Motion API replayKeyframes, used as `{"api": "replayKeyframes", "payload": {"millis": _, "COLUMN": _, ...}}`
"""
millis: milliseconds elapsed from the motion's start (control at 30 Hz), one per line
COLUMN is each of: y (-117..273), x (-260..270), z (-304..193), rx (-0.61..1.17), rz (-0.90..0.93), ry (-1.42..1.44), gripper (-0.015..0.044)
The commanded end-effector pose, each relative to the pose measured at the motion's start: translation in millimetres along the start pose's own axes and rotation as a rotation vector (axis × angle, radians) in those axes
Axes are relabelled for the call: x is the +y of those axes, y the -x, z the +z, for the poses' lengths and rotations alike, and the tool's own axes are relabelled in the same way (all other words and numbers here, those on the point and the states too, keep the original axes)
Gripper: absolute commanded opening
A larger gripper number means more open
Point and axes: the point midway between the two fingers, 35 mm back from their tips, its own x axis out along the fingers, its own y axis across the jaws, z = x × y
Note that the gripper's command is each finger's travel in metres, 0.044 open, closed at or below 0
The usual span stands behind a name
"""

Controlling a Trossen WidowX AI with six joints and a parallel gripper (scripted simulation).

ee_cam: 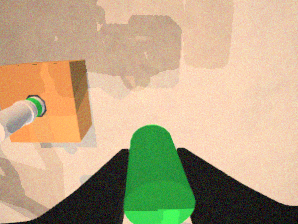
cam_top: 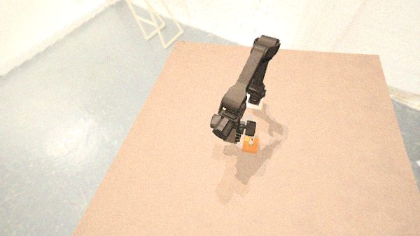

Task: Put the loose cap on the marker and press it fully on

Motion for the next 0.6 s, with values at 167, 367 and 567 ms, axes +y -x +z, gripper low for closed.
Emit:
{"api": "replayKeyframes", "payload": {"millis": 167, "y": 13.7, "x": 25.8, "z": 9.6, "rx": -0.008, "rz": 0.001, "ry": -0.004, "gripper": 0.0}}
{"api": "replayKeyframes", "payload": {"millis": 367, "y": 21.2, "x": 43.3, "z": 13.0, "rx": -0.007, "rz": 0.003, "ry": -0.006, "gripper": 0.0}}
{"api": "replayKeyframes", "payload": {"millis": 567, "y": 28.4, "x": 60.4, "z": 15.1, "rx": -0.008, "rz": 0.005, "ry": -0.005, "gripper": 0.0}}
